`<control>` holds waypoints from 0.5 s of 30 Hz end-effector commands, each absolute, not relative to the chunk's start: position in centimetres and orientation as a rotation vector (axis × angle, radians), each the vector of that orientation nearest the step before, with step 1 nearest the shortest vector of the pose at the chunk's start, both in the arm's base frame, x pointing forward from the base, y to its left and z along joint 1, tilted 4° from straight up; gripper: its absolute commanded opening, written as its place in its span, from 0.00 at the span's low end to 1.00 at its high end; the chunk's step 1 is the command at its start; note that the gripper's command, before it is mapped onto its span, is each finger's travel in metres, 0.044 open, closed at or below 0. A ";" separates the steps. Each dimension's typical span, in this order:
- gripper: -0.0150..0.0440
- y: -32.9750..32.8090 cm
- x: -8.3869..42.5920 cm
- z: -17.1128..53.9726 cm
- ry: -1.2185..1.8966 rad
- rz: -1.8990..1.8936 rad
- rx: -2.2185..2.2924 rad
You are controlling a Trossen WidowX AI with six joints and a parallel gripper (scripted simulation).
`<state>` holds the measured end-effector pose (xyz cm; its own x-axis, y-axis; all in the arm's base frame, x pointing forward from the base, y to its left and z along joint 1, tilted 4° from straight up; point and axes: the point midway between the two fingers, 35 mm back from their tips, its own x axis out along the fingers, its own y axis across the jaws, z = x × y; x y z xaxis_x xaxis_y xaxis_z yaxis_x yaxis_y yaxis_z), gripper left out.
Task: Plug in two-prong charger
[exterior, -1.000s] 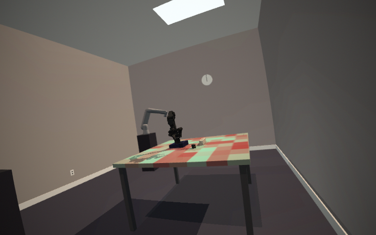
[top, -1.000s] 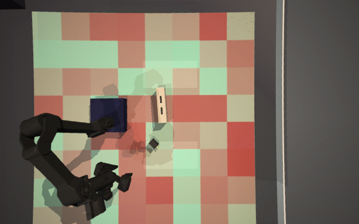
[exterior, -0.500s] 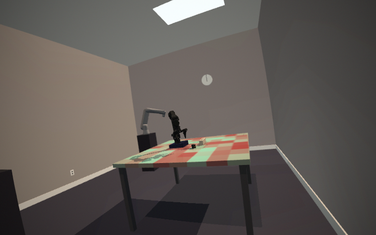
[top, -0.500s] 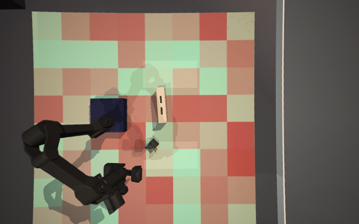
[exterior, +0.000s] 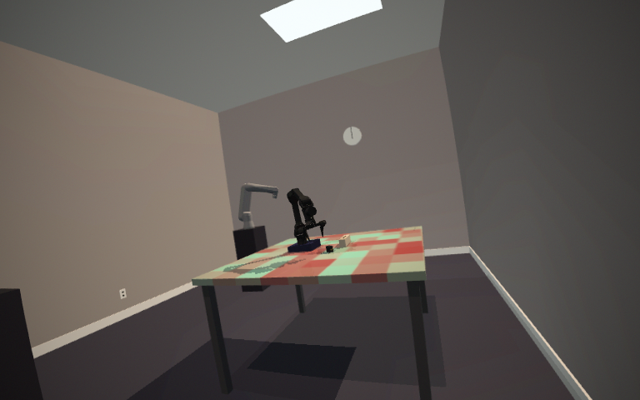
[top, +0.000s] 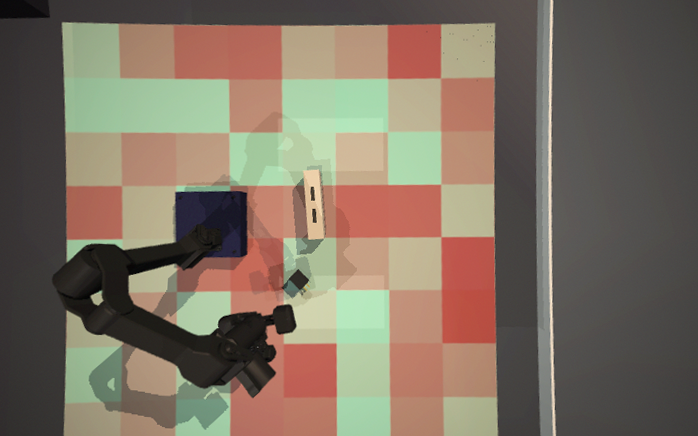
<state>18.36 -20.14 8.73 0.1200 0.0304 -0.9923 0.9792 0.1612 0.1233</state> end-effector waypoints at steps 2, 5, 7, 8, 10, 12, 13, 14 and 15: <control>1.00 -19.2 19.4 8.1 1.275 -0.944 1.087; 1.00 -18.7 20.0 7.8 1.312 -0.916 1.045; 1.00 -18.3 20.4 7.5 1.335 -0.898 1.017; 1.00 -18.1 20.6 7.4 1.346 -0.889 1.003; 1.00 -17.8 21.0 7.2 1.369 -0.870 0.973; 1.00 -17.5 21.5 6.9 1.392 -0.850 0.942; 1.00 -17.3 21.7 6.8 1.403 -0.841 0.926; 1.00 -17.1 21.9 6.7 1.415 -0.831 0.910; 1.00 -16.9 22.2 6.6 1.426 -0.821 0.895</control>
